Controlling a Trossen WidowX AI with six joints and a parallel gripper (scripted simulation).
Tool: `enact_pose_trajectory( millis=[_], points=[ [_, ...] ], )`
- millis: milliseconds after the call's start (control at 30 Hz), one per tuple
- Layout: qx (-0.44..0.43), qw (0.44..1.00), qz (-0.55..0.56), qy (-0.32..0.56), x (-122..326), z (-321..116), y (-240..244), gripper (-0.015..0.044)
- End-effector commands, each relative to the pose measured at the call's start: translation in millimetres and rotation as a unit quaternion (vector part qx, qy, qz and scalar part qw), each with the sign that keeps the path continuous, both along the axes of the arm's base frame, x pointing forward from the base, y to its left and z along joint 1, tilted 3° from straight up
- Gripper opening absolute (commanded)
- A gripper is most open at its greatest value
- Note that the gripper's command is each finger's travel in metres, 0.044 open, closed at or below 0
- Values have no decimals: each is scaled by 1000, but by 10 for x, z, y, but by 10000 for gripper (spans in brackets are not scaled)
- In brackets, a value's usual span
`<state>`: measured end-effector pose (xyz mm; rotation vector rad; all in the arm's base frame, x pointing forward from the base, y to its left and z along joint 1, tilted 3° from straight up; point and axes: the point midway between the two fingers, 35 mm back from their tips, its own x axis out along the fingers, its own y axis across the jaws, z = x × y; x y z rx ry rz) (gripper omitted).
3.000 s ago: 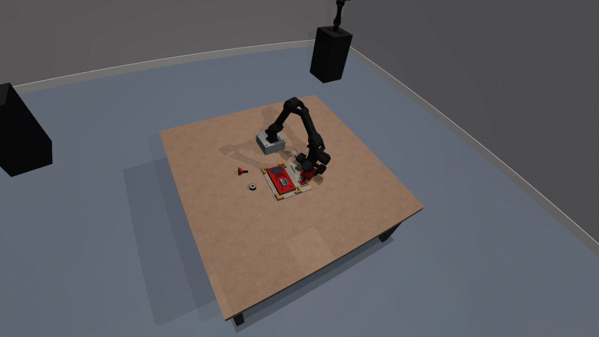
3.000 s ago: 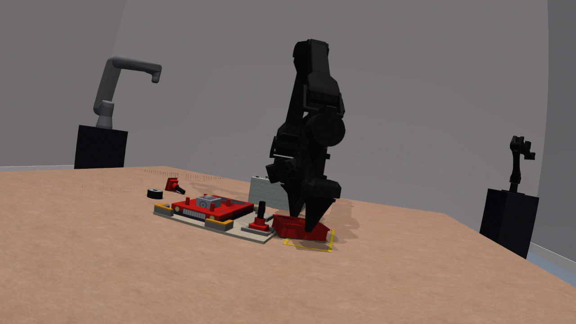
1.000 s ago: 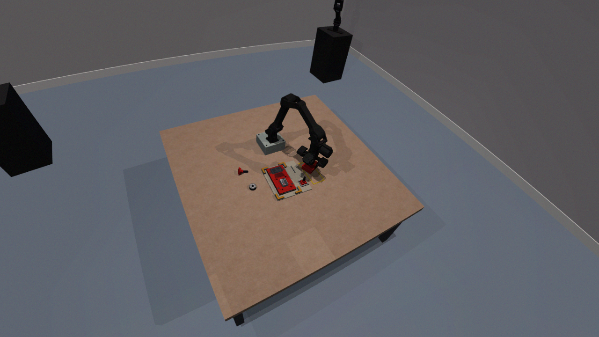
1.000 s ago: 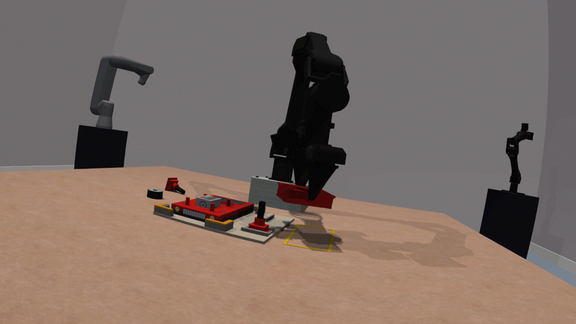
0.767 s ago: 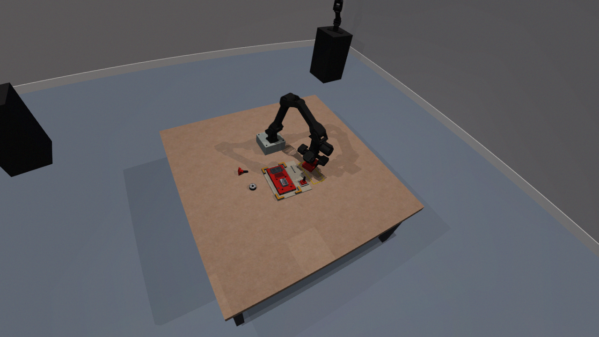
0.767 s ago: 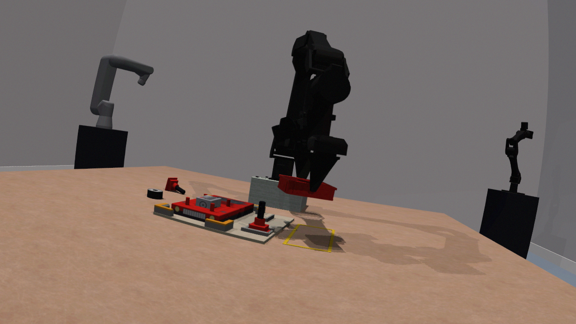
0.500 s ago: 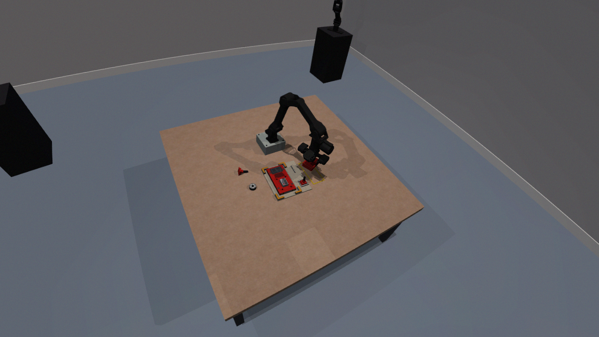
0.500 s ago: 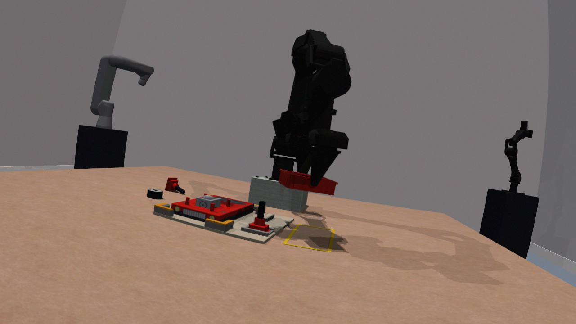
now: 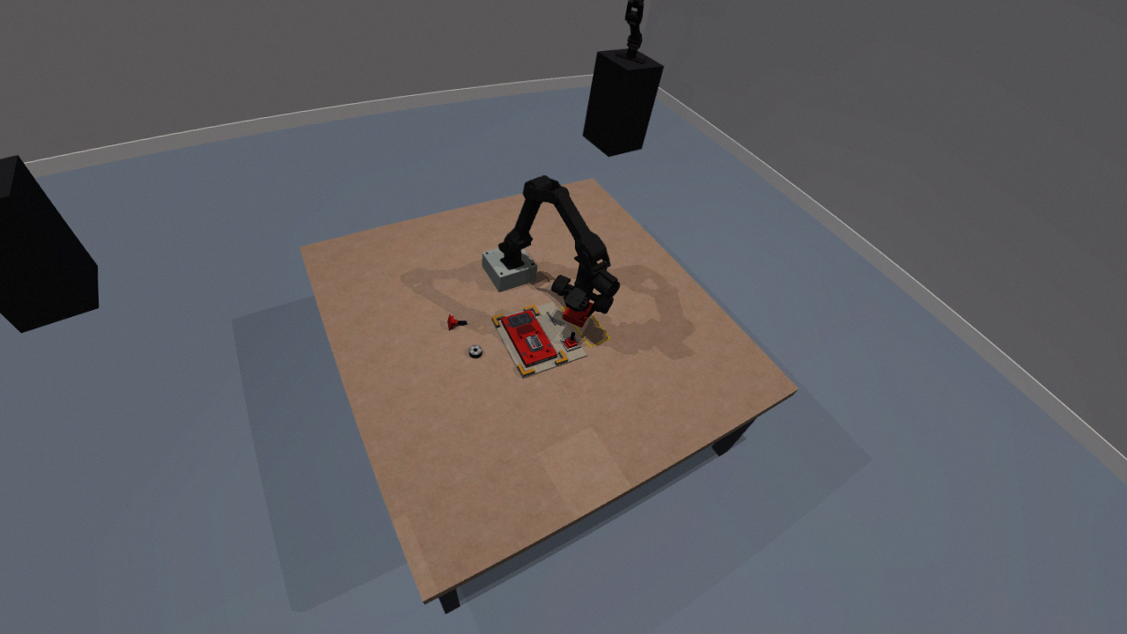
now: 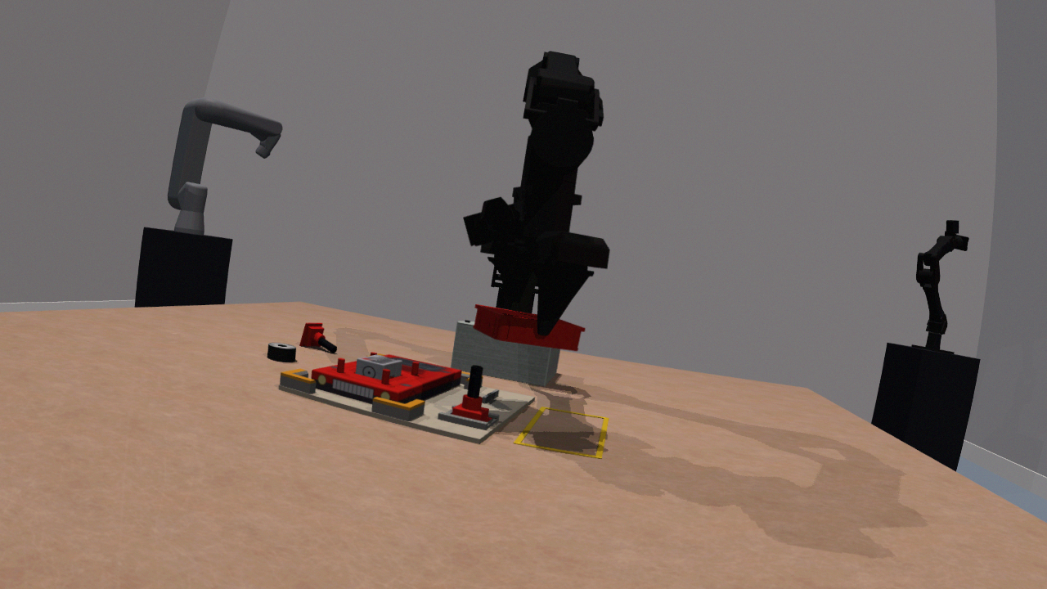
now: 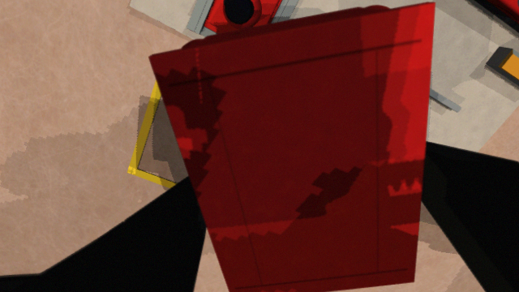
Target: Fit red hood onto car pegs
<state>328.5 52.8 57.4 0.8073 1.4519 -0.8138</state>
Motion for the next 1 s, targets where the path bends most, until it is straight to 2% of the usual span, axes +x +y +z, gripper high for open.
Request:
enact_pose_trajectory(
  millis=[0,967],
  points=[
    [-2,1000,25,1,19,7,-88,0],
    [8,975,220,6,86,34,-789,0]
  ],
)
